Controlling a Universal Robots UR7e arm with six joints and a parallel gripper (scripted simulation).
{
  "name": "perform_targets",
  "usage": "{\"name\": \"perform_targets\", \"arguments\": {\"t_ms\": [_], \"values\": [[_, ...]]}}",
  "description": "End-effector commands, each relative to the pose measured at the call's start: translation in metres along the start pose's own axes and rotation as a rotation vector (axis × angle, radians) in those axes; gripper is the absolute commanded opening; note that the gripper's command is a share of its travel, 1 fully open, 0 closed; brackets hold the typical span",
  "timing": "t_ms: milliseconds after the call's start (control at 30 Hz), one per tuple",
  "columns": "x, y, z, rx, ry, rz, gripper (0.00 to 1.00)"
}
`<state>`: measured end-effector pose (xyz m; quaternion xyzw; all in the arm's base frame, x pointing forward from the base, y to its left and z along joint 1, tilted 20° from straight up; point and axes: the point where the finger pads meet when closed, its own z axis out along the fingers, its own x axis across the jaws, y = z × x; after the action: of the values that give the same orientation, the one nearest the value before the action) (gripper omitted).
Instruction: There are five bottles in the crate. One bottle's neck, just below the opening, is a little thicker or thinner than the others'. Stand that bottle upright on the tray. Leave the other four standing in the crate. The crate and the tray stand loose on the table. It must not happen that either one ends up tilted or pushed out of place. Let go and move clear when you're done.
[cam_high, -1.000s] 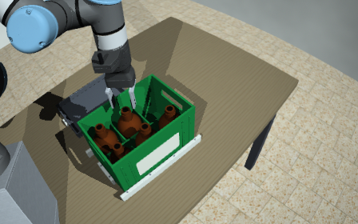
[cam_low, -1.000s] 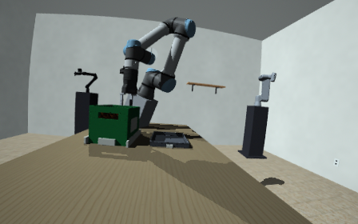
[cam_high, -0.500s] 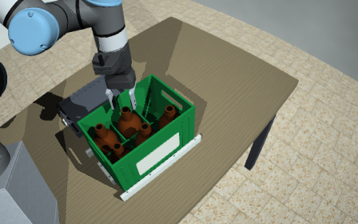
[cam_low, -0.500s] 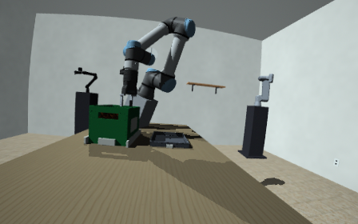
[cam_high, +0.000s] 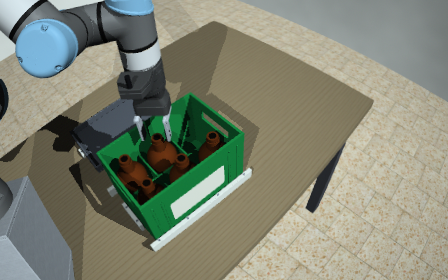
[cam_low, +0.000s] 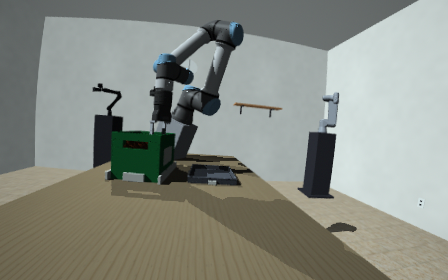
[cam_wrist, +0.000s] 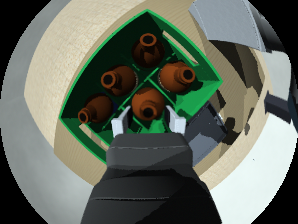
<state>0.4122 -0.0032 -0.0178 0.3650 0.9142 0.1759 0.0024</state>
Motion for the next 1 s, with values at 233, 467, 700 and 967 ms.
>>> {"name": "perform_targets", "arguments": {"t_ms": [233,467,700,967], "values": [[0.000,0.000,0.012,0.000,-0.001,0.000,1.00],[0.000,0.000,0.016,0.000,-0.001,0.000,1.00],[0.000,0.000,0.019,0.000,-0.001,0.000,1.00],[0.000,0.000,0.020,0.000,-0.001,0.000,1.00]]}}
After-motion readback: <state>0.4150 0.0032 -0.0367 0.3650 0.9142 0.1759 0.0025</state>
